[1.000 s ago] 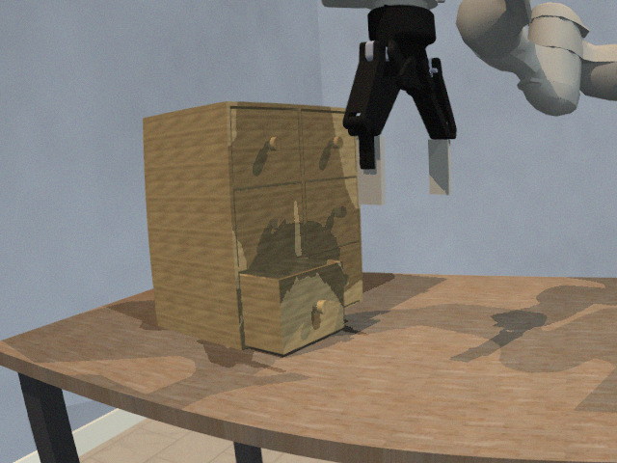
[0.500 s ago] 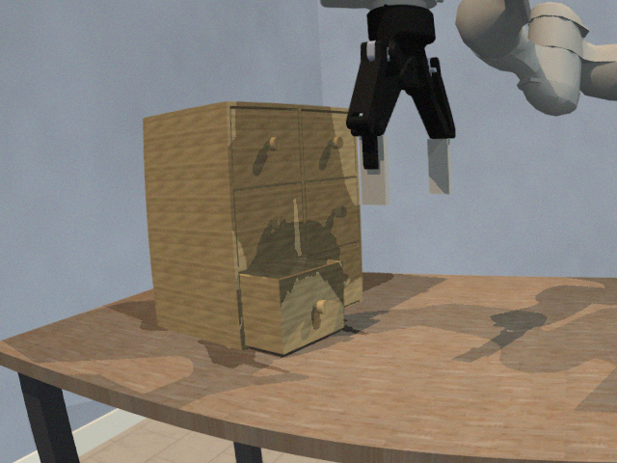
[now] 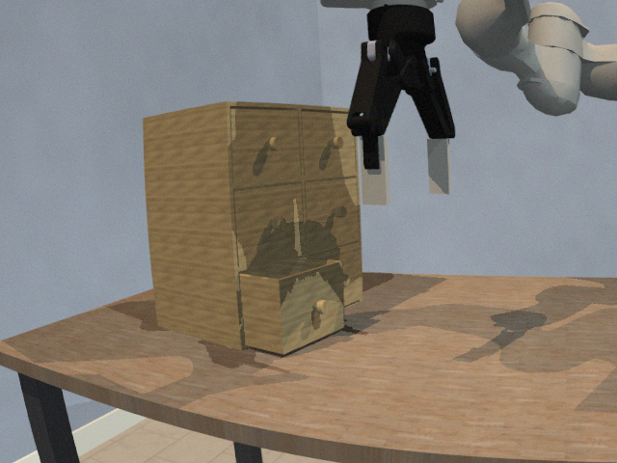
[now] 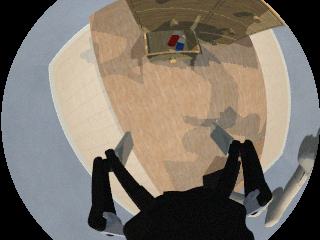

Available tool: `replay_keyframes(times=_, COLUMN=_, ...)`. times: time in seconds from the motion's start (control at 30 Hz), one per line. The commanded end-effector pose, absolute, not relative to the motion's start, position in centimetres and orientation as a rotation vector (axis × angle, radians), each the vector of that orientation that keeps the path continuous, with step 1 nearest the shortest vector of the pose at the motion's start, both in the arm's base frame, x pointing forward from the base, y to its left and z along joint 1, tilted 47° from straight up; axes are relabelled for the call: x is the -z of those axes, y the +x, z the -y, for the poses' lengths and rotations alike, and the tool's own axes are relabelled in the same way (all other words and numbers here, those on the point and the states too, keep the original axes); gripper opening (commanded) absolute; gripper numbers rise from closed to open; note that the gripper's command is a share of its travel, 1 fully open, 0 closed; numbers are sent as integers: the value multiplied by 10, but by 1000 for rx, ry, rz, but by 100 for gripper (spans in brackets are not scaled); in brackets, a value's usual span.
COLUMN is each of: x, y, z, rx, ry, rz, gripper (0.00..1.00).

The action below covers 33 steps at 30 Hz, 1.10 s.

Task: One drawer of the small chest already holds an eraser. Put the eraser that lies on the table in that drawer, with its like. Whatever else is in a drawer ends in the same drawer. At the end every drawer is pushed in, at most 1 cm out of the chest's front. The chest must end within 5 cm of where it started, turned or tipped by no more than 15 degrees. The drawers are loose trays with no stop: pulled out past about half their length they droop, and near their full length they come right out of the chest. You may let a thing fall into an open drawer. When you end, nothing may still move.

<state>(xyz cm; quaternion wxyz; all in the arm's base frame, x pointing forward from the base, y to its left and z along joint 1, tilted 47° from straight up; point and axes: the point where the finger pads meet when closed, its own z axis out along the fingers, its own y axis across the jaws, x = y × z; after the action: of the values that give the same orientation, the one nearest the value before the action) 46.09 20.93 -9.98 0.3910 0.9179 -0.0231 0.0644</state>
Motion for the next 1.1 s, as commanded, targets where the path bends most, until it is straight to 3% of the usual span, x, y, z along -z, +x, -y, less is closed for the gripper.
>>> replay_keyframes(times=0.0, x=99, y=460, z=-210, rx=-164, ry=2332, rz=59, gripper=100)
replay_keyframes(times=1.07, x=51, y=361, z=-224, rx=-153, ry=2330, rz=47, gripper=100)
